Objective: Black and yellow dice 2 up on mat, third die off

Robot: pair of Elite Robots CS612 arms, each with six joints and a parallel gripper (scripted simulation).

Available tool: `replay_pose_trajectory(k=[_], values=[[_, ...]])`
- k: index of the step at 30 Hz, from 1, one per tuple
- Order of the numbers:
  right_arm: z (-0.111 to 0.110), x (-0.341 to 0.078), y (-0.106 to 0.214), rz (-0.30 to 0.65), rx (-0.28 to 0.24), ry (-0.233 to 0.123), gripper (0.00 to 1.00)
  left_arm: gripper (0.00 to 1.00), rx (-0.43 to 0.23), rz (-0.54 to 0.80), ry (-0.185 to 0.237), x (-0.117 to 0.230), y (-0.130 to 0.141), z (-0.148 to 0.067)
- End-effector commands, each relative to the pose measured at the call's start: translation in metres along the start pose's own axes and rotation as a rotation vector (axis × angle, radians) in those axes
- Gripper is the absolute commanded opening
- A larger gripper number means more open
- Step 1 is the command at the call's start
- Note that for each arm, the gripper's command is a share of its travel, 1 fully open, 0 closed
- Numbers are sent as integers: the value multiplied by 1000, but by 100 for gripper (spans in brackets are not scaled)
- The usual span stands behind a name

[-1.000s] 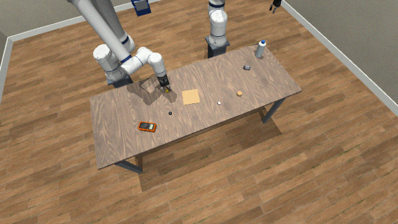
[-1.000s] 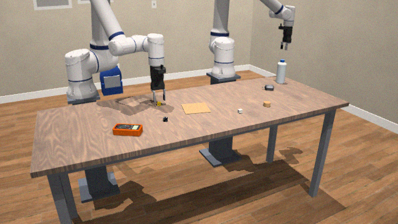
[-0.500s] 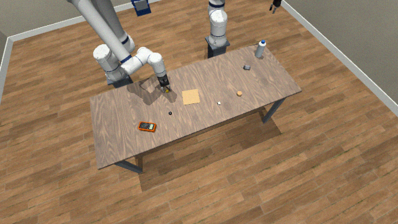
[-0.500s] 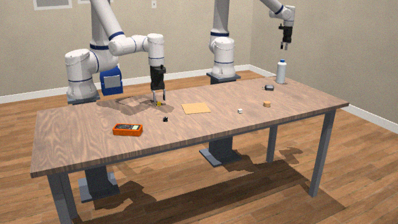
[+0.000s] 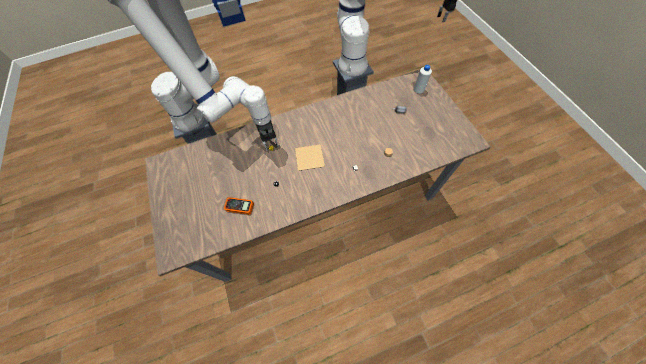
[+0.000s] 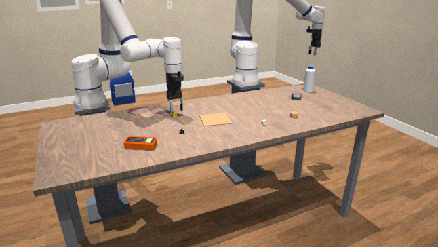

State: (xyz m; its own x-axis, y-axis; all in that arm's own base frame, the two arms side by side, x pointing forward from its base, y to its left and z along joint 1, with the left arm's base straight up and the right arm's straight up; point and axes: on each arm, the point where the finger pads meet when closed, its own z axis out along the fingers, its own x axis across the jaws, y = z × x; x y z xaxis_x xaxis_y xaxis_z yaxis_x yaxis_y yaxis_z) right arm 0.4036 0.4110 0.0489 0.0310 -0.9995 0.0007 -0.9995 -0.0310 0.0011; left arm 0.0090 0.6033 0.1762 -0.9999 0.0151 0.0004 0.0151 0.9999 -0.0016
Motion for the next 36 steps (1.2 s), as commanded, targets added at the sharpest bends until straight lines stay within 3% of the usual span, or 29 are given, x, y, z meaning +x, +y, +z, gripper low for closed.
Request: replay_pose_trajectory(k=[1, 19, 36], values=[[-1, -4, -4, 0, 1, -1, 100, 100, -2, 0, 0, 0, 1, -1], [-1, -42, -34, 0, 1, -1, 100, 100, -2, 0, 0, 0, 1, -1], [-1, -112, -89, 0, 1, -1, 100, 100, -2, 0, 0, 0, 1, -1]])
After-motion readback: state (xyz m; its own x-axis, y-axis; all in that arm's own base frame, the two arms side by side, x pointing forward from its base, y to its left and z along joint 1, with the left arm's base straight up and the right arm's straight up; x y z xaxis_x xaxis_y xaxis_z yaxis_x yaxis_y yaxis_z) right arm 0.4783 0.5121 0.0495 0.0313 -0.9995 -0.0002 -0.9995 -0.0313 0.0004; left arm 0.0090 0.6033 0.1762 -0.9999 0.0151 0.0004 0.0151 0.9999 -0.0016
